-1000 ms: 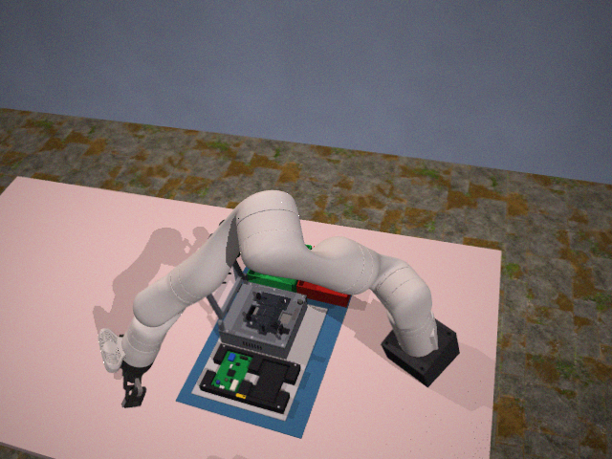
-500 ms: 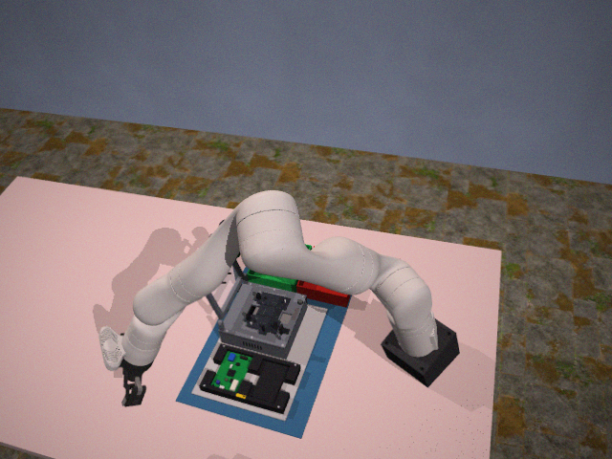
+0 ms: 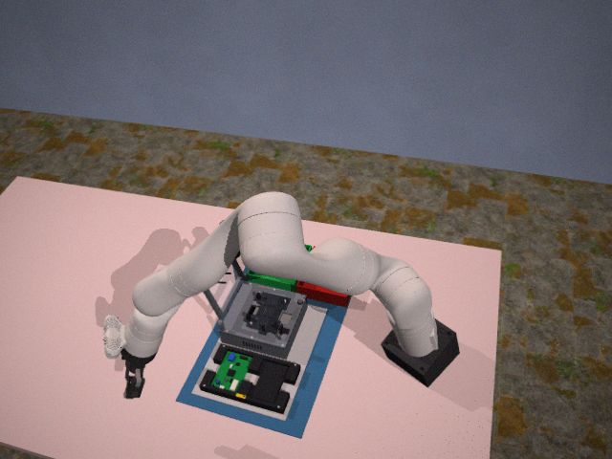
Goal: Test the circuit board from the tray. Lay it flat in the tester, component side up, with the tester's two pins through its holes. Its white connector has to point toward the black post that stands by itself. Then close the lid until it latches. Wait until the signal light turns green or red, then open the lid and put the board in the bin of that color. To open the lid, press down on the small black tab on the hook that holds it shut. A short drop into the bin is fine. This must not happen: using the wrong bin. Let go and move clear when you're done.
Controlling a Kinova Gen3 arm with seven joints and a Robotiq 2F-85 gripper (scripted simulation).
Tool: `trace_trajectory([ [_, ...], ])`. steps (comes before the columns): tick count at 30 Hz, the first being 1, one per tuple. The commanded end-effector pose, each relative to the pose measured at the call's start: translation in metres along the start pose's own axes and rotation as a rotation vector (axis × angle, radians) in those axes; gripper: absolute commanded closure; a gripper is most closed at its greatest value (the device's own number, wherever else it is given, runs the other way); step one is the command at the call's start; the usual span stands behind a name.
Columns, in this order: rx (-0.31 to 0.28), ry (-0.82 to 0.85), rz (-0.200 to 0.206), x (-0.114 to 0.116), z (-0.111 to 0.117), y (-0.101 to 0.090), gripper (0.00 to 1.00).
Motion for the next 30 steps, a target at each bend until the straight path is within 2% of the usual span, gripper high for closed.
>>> trace_trajectory([
  [1,-0.022,0.059,-0.002,0.004,-0.004,-0.004,0.0],
  [7,-0.045,0.155,-0.009,0.013,-0.009,-0.009,0.0],
  [21,-0.149,0.615,-0.068,0.051,-0.035,-0.04,0.0],
  [24,-0.152,0.664,-0.068,0.052,-0.036,-0.043,0.0],
  [30,-0.196,0.903,-0.112,0.069,-0.049,-0.063,0.0],
])
Point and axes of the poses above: the point where the finger pads meet when closed, its own y axis out along the fingers, its own x axis across the jaws, z = x × y, the point moved 4 cm from there along -y, back along the fingers, and after that the axes turned 6 degrees about y, right-handed, at the moved point
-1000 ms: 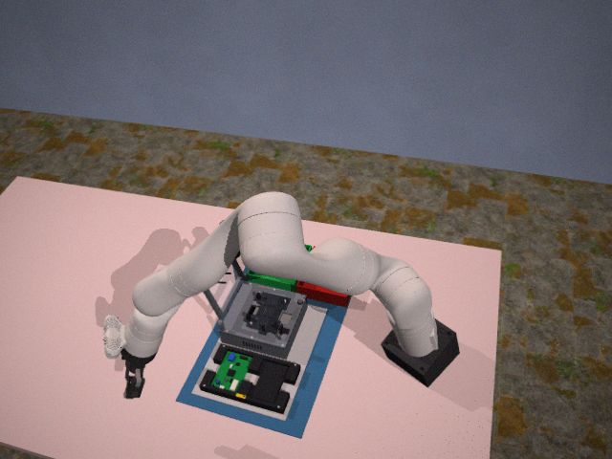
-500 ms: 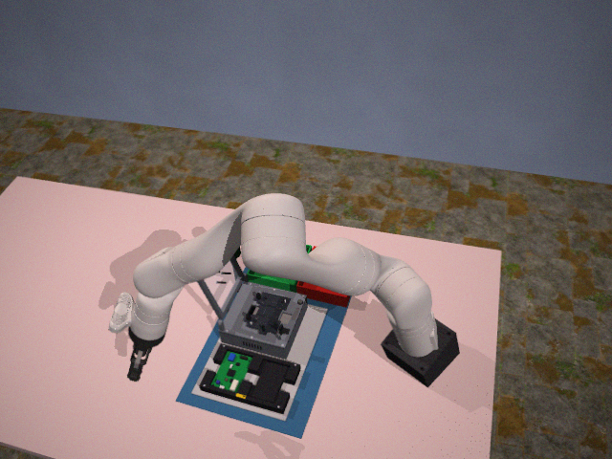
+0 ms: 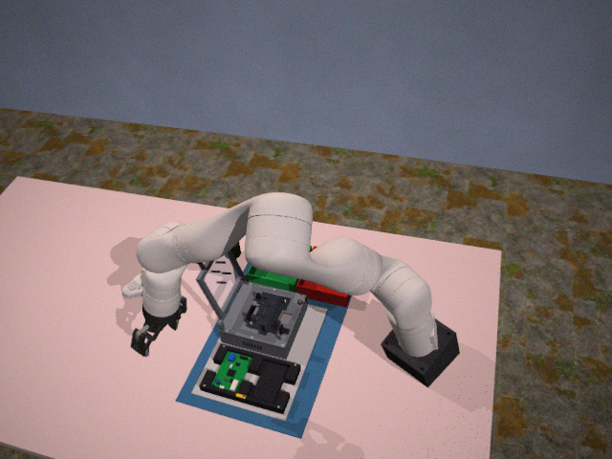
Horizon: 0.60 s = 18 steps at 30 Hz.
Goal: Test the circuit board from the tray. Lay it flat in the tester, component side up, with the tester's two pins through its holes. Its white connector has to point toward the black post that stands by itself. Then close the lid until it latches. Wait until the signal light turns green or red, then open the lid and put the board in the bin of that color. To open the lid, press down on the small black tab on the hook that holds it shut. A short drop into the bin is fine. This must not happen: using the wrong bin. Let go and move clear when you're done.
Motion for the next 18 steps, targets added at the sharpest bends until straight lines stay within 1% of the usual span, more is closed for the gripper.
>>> trace_trajectory([
  [1,-0.021,0.123,-0.027,0.009,-0.002,-0.012,0.0],
  [6,-0.045,0.329,-0.064,0.028,-0.004,-0.027,0.0],
  [7,-0.045,0.329,-0.064,0.028,-0.004,-0.027,0.0],
  [8,-0.049,0.37,-0.072,0.032,-0.004,-0.031,0.0],
  [10,-0.049,0.37,-0.072,0.032,-0.004,-0.031,0.0],
  [12,-0.057,0.451,-0.087,0.039,-0.006,-0.037,0.0],
  [13,-0.058,0.435,-0.087,0.039,-0.006,-0.037,0.0],
  [14,-0.061,0.491,-0.095,0.042,-0.006,-0.041,0.0],
  [16,-0.062,0.476,-0.095,0.043,-0.007,-0.041,0.0],
  [17,-0.065,0.515,-0.103,0.046,-0.007,-0.044,0.0],
  [18,-0.065,0.515,-0.103,0.046,-0.008,-0.044,0.0],
])
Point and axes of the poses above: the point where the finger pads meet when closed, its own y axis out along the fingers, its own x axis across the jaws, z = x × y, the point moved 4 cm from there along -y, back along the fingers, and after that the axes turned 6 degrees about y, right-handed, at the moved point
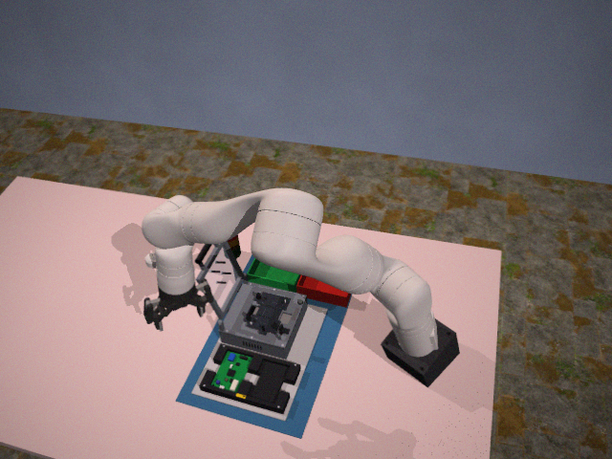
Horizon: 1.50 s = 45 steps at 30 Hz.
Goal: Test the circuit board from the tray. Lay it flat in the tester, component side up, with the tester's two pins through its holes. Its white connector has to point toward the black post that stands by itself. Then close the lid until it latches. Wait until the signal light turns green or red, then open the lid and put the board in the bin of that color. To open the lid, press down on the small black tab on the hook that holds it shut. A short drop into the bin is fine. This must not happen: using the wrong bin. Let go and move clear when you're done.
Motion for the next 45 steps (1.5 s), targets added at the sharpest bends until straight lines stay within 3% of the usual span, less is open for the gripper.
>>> trace_trajectory([
  [1,-0.003,0.022,-0.002,0.0,-0.001,-0.005,0.0],
  [45,-0.022,0.281,-0.05,0.024,0.002,-0.025,0.0],
])
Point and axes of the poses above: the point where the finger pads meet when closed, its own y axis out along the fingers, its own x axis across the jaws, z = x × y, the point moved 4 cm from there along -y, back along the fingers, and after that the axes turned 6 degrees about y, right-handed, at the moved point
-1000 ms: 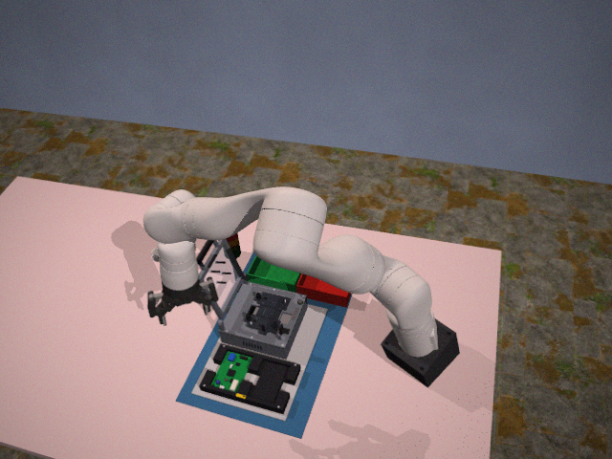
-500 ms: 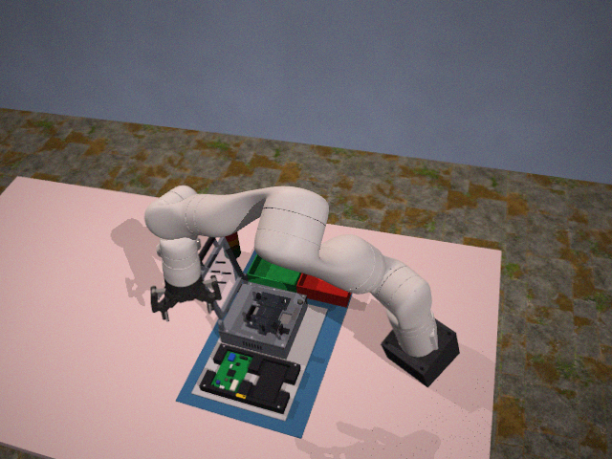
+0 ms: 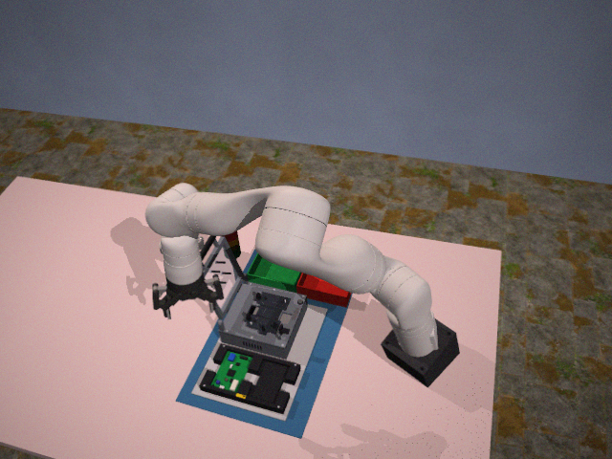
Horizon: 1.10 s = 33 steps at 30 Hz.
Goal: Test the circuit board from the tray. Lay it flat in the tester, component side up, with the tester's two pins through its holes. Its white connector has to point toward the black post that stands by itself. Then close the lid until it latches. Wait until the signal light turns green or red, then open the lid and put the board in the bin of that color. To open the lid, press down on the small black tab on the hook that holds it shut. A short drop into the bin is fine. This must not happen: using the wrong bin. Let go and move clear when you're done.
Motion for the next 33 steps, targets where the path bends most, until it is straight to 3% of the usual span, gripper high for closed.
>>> trace_trajectory([
  [1,-0.001,0.031,-0.004,0.0019,0.001,-0.0049,0.0],
  [33,-0.006,0.129,-0.021,0.0106,0.0035,-0.0125,0.0],
])
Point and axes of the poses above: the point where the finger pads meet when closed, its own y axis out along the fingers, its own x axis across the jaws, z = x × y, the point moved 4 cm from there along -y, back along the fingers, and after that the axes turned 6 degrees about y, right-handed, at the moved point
